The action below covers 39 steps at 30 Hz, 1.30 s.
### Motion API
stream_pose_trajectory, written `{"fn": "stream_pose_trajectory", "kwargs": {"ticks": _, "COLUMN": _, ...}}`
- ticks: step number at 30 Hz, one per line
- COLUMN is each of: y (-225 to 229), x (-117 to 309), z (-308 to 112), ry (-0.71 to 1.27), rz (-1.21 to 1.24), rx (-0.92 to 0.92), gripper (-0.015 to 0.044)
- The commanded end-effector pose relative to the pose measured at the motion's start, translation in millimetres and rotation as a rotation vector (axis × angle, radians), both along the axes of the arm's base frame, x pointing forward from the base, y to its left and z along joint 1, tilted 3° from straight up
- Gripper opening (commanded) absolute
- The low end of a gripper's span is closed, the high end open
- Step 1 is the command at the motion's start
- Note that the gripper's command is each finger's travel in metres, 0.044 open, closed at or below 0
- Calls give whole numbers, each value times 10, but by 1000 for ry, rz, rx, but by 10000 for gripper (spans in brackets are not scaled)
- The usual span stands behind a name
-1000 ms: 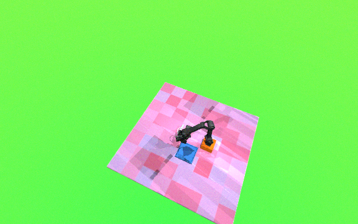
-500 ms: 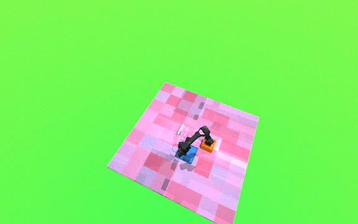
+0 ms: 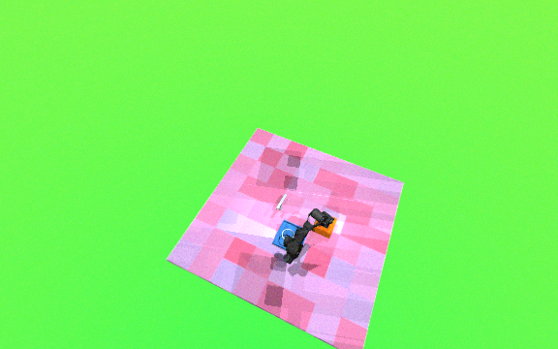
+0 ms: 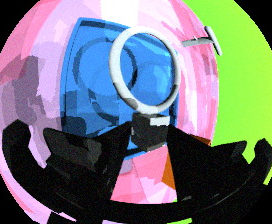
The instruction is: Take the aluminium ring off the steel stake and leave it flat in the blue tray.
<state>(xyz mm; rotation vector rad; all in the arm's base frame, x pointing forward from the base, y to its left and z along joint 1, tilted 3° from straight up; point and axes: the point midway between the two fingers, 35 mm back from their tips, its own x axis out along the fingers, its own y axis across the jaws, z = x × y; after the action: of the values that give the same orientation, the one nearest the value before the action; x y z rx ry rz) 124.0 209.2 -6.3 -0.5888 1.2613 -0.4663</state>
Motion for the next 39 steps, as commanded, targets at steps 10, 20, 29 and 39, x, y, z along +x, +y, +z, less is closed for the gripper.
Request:
{"fn": "stream_pose_trajectory", "kwargs": {"ticks": 10, "y": -21, "x": -13, "z": -147, "ry": 6, "rz": -1, "rx": -13, "gripper": 158}}
{"fn": "stream_pose_trajectory", "kwargs": {"ticks": 20, "y": -17, "x": -12, "z": -122, "ry": 6, "rz": -1, "rx": -13, "gripper": 420}}
{"fn": "stream_pose_trajectory", "kwargs": {"ticks": 29, "y": 8, "x": -22, "z": 851, "ry": 6, "rz": -1, "rx": -11, "gripper": 440}}
{"fn": "stream_pose_trajectory", "kwargs": {"ticks": 39, "y": 39, "x": -7, "z": 817, "ry": -1, "rz": 3, "rx": 11, "gripper": 440}}
